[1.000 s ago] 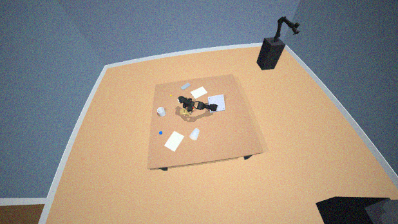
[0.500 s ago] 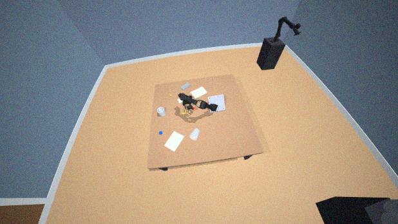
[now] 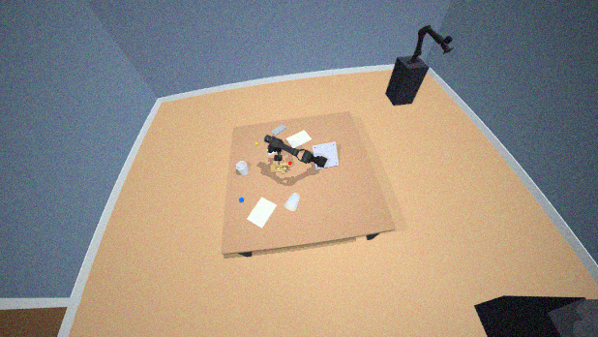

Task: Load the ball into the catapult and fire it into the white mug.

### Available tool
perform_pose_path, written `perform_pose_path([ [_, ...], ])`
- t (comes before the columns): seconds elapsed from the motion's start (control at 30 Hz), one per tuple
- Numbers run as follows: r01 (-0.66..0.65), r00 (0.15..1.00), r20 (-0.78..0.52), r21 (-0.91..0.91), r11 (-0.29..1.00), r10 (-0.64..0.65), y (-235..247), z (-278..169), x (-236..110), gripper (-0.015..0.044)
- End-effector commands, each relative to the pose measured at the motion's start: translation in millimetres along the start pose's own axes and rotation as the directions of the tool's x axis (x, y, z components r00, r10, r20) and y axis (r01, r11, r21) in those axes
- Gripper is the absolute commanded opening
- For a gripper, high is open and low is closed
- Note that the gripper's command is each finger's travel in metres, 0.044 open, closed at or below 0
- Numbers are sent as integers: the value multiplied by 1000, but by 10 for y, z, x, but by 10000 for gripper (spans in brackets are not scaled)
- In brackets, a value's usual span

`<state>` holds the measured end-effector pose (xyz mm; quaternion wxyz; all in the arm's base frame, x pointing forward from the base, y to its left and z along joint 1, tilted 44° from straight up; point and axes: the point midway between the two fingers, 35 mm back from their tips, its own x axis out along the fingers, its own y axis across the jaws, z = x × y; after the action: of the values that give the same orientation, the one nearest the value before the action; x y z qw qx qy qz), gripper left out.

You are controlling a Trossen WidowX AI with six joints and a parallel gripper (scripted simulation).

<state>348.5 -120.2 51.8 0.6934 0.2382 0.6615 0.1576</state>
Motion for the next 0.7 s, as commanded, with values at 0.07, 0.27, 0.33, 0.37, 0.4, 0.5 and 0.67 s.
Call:
perform_pose_path([
  [0.07, 8, 981, 193, 9, 1000, -10, -74, 533, -39, 440],
  [0.27, -14, 924, 382, 1, 1000, 13, -102, 1076, -134, 440],
  [0.33, -28, 897, 441, -8, 1000, 29, -94, 1254, -183, 440],
  [0.37, -36, 882, 470, -15, 999, 38, -86, 1340, -211, 440],
  [0.4, -44, 866, 497, -22, 999, 49, -77, 1424, -240, 440],
  [0.5, -69, 816, 571, -50, 996, 86, -34, 1664, -336, 440],
  [0.67, -115, 724, 670, -117, 986, 164, 78, 2013, -519, 440],
])
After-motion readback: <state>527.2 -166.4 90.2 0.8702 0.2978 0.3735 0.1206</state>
